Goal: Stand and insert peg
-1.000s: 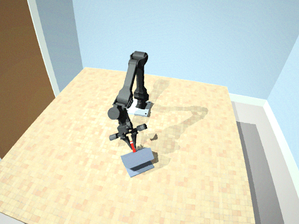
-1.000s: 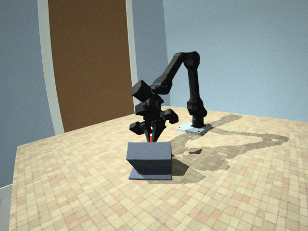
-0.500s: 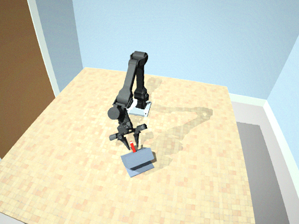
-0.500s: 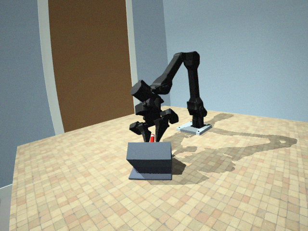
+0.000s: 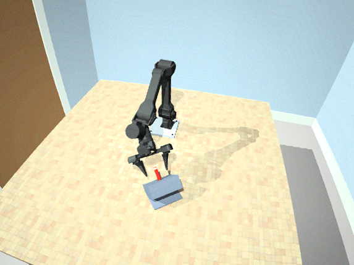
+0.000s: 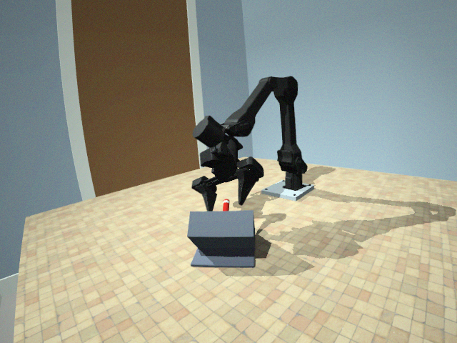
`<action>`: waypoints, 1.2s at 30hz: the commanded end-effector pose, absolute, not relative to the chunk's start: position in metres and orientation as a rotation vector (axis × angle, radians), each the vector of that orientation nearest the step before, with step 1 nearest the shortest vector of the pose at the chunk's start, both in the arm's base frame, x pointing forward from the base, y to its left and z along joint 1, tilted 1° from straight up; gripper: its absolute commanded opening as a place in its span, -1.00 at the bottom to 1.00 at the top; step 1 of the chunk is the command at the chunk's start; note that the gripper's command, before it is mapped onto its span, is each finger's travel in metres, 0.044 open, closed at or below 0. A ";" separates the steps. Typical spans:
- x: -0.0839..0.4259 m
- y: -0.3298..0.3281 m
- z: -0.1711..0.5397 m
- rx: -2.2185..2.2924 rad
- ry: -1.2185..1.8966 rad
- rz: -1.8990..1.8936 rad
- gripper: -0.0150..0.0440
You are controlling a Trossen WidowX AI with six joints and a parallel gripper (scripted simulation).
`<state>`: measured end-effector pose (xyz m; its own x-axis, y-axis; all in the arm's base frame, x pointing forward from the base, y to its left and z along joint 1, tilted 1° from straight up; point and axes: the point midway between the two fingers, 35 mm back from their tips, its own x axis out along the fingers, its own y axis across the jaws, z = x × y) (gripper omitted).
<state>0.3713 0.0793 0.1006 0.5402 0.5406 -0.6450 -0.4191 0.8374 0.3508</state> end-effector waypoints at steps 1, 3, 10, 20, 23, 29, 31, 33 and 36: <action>0.368 0.075 0.107 0.159 0.819 0.576 1.00; 0.366 0.072 0.109 0.159 0.820 0.576 1.00; 0.360 0.064 0.118 0.158 0.822 0.574 1.00; 0.351 0.052 0.130 0.158 0.825 0.572 1.00; 0.347 0.048 0.134 0.158 0.825 0.571 1.00; 0.341 0.041 0.141 0.159 0.826 0.570 1.00; 0.339 0.039 0.143 0.159 0.826 0.569 1.00; 0.337 0.037 0.145 0.160 0.826 0.569 1.00; 0.334 0.034 0.148 0.160 0.826 0.568 1.00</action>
